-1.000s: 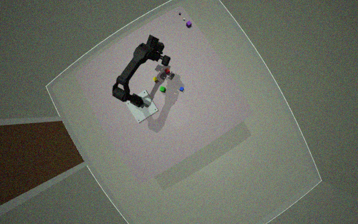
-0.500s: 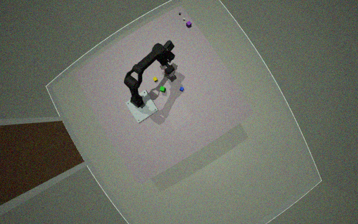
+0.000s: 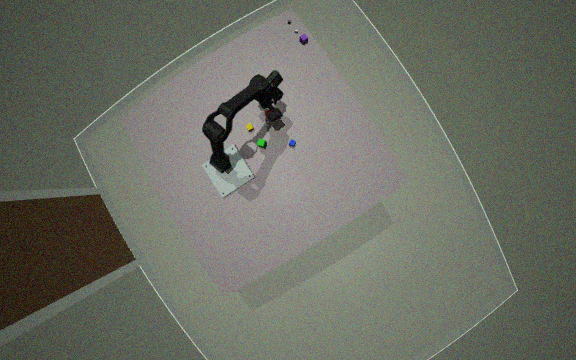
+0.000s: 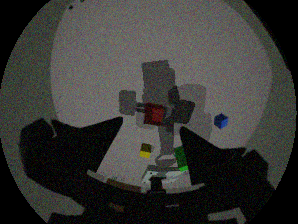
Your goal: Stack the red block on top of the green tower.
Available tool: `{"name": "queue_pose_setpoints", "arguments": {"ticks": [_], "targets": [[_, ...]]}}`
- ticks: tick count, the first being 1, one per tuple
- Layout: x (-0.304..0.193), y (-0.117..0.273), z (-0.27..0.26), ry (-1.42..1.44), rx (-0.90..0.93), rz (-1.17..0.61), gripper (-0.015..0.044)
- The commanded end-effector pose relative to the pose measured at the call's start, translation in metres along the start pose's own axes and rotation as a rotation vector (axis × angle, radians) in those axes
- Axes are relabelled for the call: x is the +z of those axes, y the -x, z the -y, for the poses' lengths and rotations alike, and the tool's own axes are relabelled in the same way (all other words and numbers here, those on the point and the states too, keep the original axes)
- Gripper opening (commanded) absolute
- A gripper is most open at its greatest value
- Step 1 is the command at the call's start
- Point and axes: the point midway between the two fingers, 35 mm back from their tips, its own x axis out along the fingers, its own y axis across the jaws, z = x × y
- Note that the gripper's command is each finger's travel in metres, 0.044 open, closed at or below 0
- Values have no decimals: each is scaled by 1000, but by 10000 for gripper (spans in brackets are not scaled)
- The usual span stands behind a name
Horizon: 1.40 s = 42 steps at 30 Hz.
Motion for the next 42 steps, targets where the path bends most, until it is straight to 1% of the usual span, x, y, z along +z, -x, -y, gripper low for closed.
{"name": "queue_pose_setpoints", "arguments": {"ticks": [1,8,32,42], "targets": [[-3,-17,2,2,0,-13,440],[-3,-21,2,2,-1,-13,440],[-4,-59,3,2,-1,-13,440],[-4,-60,3,2,-1,-13,440]]}}
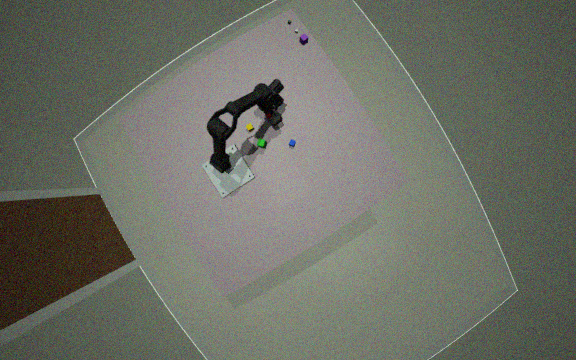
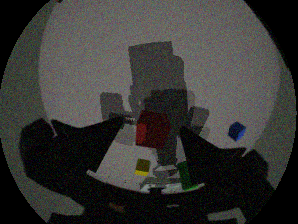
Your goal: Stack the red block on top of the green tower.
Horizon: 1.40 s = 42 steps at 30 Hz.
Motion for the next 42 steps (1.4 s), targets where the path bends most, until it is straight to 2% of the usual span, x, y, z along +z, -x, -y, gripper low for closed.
{"name": "queue_pose_setpoints", "arguments": {"ticks": [1,8,20,26,29,42], "targets": [[-1,-2,0,3,2,-3,440],[-1,-1,0,3,2,-3,440],[-1,-1,0,3,2,-3,125],[-1,-1,0,3,2,-3,85],[-1,6,0,3,2,-3,6],[0,66,0,3,3,-3,0]]}}
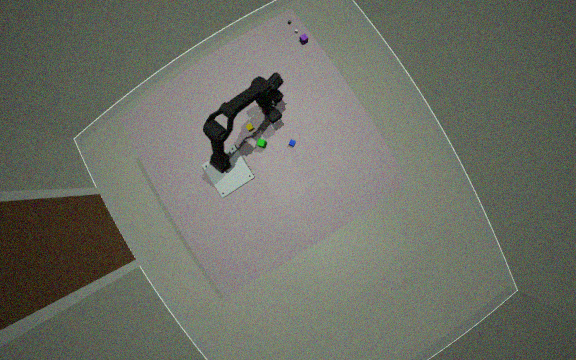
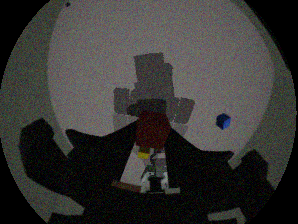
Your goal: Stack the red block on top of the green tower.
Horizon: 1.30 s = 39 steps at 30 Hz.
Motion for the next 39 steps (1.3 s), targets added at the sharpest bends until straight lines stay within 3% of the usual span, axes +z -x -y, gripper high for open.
{"name": "queue_pose_setpoints", "arguments": {"ticks": [1,12,22,39], "targets": [[1,23,-1,-3,4,6,0],[1,68,0,-3,4,6,0],[-1,69,3,-3,4,6,0],[-57,76,68,-2,-1,2,0]]}}
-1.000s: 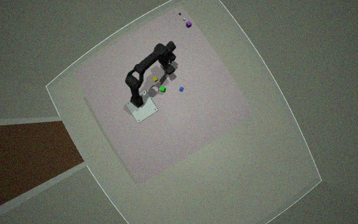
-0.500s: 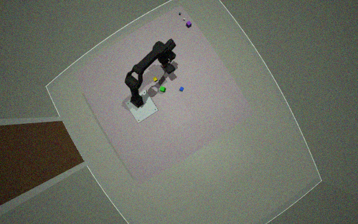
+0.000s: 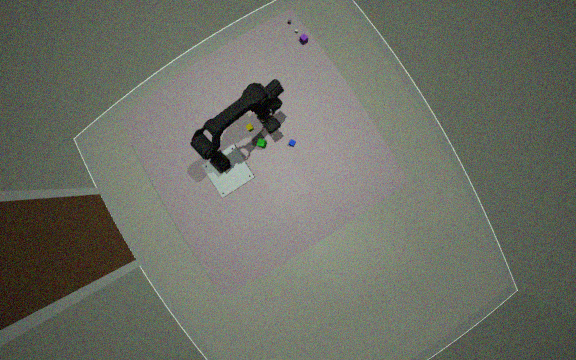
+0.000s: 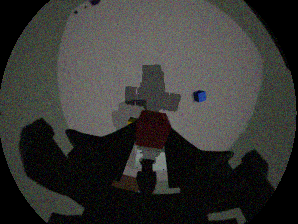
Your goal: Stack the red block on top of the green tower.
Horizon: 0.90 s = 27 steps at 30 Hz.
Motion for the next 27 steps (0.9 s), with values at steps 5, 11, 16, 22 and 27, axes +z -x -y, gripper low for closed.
{"name": "queue_pose_setpoints", "arguments": {"ticks": [5,11,16,22,27], "targets": [[-32,-2,26,2,0,-6,0],[-57,-5,43,2,-2,-8,0],[-78,-9,58,2,-4,-10,0],[-85,-11,63,2,-5,-10,0],[-84,-28,62,2,-5,-10,0]]}}
